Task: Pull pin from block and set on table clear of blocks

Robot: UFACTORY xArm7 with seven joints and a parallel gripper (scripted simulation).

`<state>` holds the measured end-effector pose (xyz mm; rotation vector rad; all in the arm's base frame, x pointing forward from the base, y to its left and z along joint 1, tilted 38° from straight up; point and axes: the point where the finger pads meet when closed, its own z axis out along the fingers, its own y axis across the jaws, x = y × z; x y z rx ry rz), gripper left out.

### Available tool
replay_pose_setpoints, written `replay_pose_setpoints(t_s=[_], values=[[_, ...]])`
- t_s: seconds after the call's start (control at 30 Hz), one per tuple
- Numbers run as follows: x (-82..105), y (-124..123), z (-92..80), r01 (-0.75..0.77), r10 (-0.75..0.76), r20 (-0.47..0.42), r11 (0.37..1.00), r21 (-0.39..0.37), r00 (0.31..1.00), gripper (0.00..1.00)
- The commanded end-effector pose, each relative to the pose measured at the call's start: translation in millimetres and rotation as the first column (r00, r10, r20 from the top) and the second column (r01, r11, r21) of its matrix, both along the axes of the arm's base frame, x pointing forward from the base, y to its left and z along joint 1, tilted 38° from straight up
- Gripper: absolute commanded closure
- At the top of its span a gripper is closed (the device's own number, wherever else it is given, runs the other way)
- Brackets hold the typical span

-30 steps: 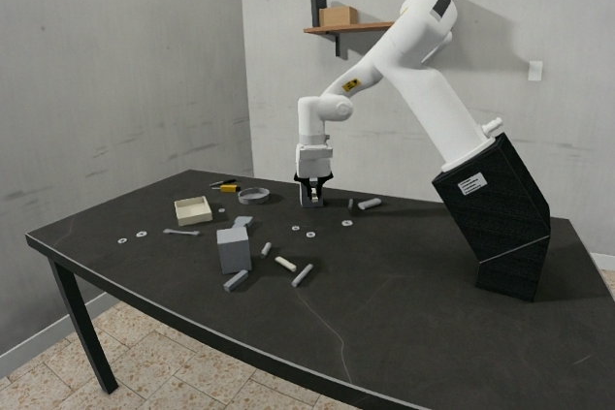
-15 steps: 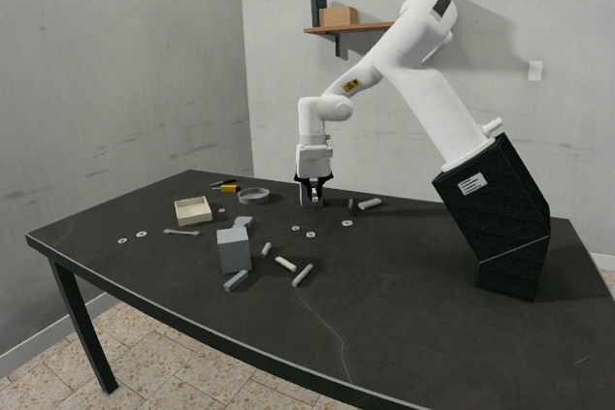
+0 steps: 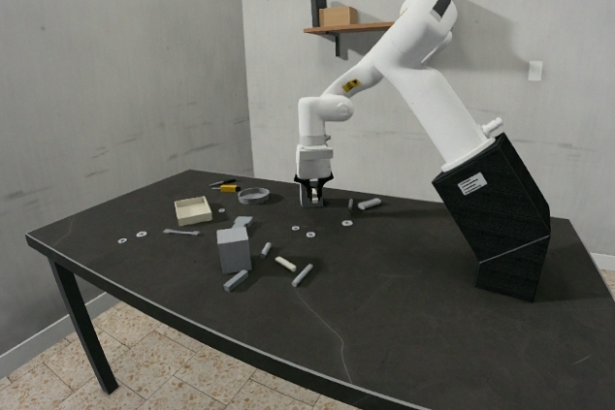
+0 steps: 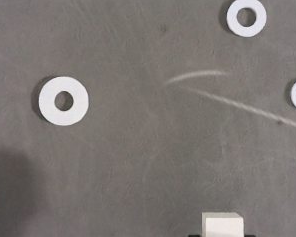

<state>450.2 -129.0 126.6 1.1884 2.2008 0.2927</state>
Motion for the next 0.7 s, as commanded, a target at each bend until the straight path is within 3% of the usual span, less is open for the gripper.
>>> replay_pose_setpoints(t_s=[0.0, 0.67], values=[[0.4, -1.1, 1.0, -0.001, 0.001, 0.0, 1.0, 0.0, 1.0, 1.0], [-2.3, 5.9, -2.2, 0.0, 0.0, 0.003, 1.0, -0.001, 1.0, 1.0]])
